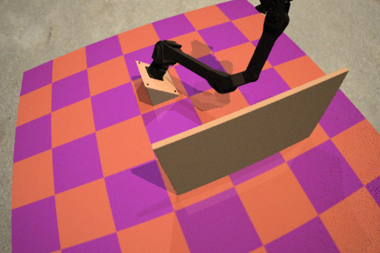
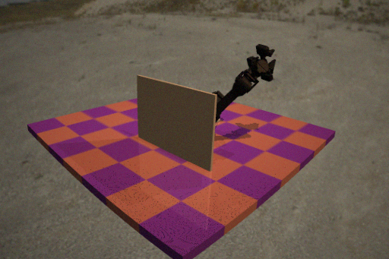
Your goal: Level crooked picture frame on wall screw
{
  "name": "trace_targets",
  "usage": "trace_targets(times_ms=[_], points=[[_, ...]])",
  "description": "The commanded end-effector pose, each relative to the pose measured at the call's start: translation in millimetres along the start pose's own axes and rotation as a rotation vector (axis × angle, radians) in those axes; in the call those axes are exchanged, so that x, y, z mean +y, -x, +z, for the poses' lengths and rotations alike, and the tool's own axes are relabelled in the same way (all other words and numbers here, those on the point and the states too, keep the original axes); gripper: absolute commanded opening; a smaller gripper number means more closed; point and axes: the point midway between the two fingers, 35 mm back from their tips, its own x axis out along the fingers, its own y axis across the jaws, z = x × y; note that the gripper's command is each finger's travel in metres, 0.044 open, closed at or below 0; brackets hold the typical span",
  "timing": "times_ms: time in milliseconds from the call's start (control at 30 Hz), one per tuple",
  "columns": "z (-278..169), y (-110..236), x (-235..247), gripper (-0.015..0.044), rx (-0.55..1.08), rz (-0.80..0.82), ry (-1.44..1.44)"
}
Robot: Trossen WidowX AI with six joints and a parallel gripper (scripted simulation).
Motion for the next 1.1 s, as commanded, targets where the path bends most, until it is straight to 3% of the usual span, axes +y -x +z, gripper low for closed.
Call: trace_targets(times_ms=[0,233,667,1067], points=[[39,-26,6,0.0260,-0.282,-0.091,-0.574],[101,-37,0,0.0260,-0.742,0.008,-1.308],[158,-20,-15,0.0260,-1.200,0.371,-1.871],[197,20,-33,0.0260,-1.600,0.970,-2.181]])
